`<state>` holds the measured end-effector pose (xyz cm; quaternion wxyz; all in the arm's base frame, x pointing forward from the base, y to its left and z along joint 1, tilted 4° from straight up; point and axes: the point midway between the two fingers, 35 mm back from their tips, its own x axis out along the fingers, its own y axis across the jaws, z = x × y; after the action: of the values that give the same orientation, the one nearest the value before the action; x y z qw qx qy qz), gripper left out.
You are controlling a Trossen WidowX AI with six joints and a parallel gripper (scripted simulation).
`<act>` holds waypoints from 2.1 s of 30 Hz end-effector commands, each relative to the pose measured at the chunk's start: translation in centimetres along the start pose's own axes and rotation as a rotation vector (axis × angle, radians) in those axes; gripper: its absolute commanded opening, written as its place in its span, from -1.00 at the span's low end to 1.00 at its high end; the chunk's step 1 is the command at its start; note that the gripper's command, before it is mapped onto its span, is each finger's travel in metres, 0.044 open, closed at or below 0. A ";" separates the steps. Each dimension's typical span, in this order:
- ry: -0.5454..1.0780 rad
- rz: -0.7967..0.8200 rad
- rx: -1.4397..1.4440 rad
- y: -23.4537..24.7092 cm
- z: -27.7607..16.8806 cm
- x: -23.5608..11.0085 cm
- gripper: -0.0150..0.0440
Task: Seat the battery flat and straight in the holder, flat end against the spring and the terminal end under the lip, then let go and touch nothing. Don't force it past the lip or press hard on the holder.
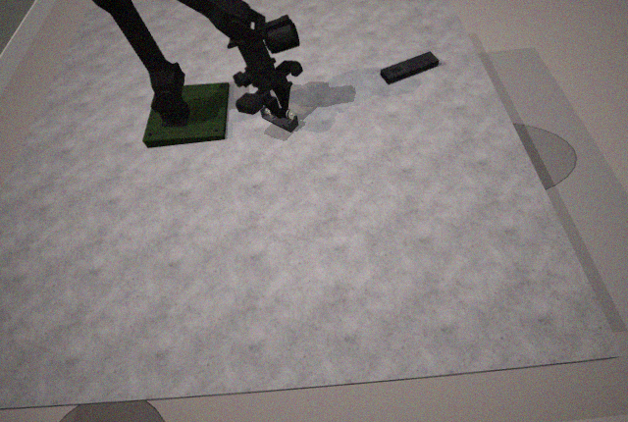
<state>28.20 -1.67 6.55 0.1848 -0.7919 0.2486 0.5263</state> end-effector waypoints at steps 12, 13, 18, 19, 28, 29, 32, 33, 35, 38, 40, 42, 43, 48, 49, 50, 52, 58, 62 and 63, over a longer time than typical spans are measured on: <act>0.126 0.005 0.012 -0.1 0.6 0.4 -0.24; 0.134 0.006 0.013 -0.1 0.6 0.4 -0.24; 0.176 0.010 0.018 -0.1 0.9 0.6 -0.24; 0.183 0.010 0.019 -0.1 1.0 0.6 -0.24; 0.188 0.020 0.022 -0.1 1.1 0.6 -0.24; 0.188 0.020 0.022 -0.1 1.2 0.6 -0.24; 0.188 0.021 0.022 -0.1 1.6 0.6 -0.24; 0.188 0.022 0.022 -0.1 1.7 0.6 -0.24; 0.188 0.023 0.022 -0.1 1.9 0.5 -0.24; 0.188 0.024 0.022 -0.1 2.2 0.5 -0.24; 0.188 0.025 0.023 -0.1 2.4 0.5 -0.24; 0.189 0.027 0.023 -0.1 2.5 0.4 -0.24; 0.189 0.027 0.023 -0.1 2.6 0.4 -0.24; 0.189 0.029 0.023 -0.1 3.0 0.3 -0.24; 0.188 0.030 0.023 -0.1 3.1 0.2 -0.24; 0.188 0.030 0.023 -0.1 3.1 0.2 -0.24; 0.183 0.031 0.021 -0.1 3.1 0.3 -0.24; 0.137 0.040 0.011 -0.1 3.0 0.5 -0.24; 0.105 0.045 0.006 -0.2 2.9 0.6 -0.24; 0.097 0.046 0.004 -0.2 2.9 0.6 -0.24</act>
<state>26.54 -0.22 5.32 0.1646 -0.8201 0.2823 0.4697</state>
